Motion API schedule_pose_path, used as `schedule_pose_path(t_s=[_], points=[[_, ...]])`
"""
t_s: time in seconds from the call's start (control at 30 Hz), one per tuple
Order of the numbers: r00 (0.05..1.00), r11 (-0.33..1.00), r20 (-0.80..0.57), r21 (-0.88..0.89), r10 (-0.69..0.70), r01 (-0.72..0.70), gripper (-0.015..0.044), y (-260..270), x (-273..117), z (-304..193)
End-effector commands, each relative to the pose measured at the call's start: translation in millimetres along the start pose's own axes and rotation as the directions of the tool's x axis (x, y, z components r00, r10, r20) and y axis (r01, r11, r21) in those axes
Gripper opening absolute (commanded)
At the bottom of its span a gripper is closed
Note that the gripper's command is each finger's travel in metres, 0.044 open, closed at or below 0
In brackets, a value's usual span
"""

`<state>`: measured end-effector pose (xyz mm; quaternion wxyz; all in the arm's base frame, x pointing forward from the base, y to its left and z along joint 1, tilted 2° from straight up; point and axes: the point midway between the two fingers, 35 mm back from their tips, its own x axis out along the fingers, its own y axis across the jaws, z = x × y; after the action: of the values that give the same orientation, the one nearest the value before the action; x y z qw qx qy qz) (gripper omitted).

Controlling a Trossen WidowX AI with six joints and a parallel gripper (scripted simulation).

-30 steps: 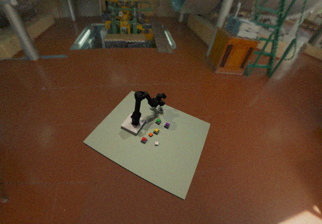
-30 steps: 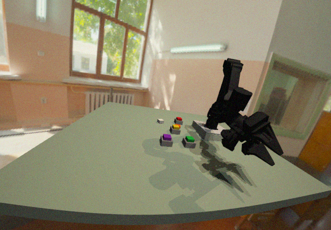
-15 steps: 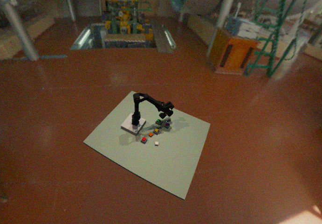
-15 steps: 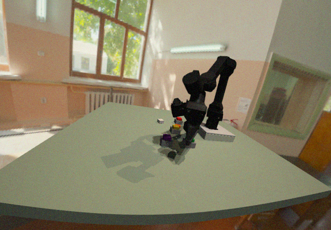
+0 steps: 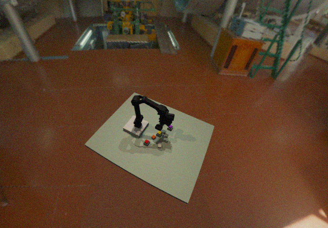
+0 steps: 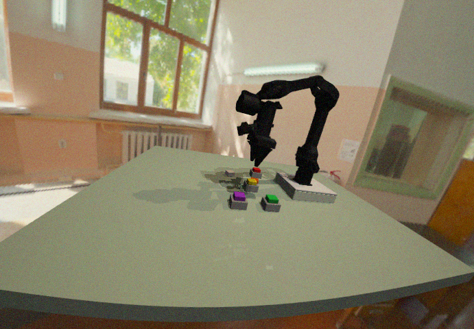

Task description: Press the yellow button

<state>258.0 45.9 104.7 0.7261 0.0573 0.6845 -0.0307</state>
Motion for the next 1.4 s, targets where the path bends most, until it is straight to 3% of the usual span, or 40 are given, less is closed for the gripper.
schedule_pose_path(t_s=[0.0, 0.13, 0.33, 0.63, 1.37], points=[[0.997, 0.996, -0.049, -0.07, -0.058, 0.054, 0.04, -24.1, -16.0, -11.8], [0.997, 0.996, -0.049, -0.07, -0.058, 0.054, 0.04, -24.1, -16.0, -11.8], [0.997, 0.996, -0.049, -0.07, -0.058, 0.054, 0.0242, -27.5, 43.2, -14.5], [0.997, 0.996, -0.049, -0.07, -0.058, 0.054, 0.002, -27.7, 45.7, -15.0], [0.997, 0.996, -0.049, -0.07, -0.058, 0.054, 0.002, -29.0, 69.5, -15.8]])
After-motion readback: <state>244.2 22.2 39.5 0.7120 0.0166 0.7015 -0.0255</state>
